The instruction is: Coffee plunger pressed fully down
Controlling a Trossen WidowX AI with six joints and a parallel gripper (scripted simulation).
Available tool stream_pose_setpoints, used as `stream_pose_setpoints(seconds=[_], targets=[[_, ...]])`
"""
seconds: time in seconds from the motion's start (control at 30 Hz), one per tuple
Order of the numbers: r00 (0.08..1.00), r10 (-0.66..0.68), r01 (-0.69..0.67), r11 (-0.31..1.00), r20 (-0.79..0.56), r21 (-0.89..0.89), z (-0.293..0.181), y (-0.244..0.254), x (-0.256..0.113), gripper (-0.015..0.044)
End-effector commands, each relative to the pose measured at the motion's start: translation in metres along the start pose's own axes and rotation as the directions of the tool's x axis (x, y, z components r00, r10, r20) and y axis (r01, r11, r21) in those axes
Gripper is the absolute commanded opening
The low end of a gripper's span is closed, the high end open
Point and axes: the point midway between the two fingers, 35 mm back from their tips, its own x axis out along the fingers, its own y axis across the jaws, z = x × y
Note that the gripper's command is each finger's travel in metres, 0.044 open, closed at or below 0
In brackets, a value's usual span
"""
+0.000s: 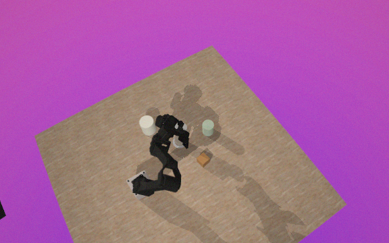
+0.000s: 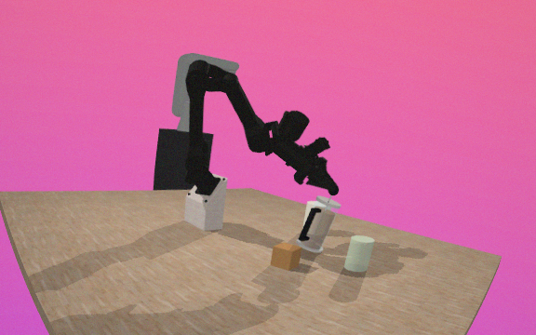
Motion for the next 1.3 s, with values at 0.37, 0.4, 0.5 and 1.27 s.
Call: stream_pose_setpoints(seconds=[0.37,0.4,0.5,1.27], targets=[[1.000,-0.005,0.005,1.000,-0.025,-0.009,-0.006,0.001,0.004,0.0122],[1.000,-0.005,0.005,1.000,-0.025,-0.009,-0.006,0.001,0.004,0.0122],[1.000,-0.001,0.001,1.000,-0.005,-0.003,0.000,0.001,0.001,0.0122],[1.000,0.000,0.000,1.000,-0.007,-0.002,0.004,0.001,-0.003,0.0440]])
